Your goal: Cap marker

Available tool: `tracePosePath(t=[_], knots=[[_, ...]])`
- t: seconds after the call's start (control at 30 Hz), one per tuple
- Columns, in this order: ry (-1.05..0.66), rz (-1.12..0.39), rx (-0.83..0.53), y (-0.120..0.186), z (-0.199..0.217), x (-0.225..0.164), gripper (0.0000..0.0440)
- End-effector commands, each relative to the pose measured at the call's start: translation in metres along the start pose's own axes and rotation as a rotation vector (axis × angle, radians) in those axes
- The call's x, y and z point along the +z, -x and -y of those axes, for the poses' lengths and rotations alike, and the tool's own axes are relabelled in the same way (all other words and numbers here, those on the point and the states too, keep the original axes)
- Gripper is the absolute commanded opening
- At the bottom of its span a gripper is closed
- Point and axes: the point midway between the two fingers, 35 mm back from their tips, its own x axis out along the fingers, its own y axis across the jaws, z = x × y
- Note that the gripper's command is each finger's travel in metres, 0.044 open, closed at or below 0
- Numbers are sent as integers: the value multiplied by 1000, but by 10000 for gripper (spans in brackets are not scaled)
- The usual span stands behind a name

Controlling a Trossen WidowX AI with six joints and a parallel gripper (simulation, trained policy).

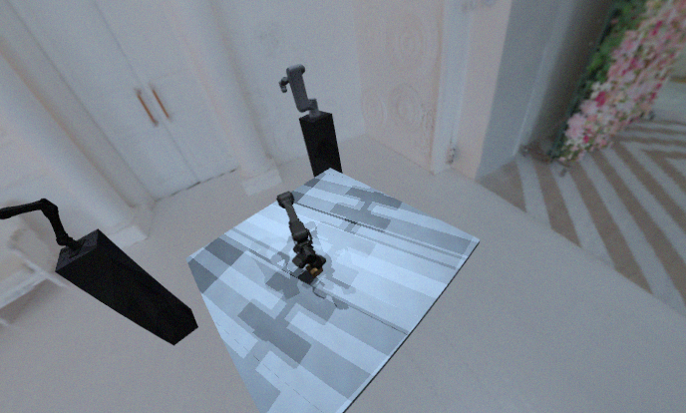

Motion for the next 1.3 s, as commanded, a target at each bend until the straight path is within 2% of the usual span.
tracePosePath(t=[0.0, 1.27], knots=[[0, -4, -61, -16, 10, 3, 71], [59, 50, -30, -14, 13, 14, 115]])
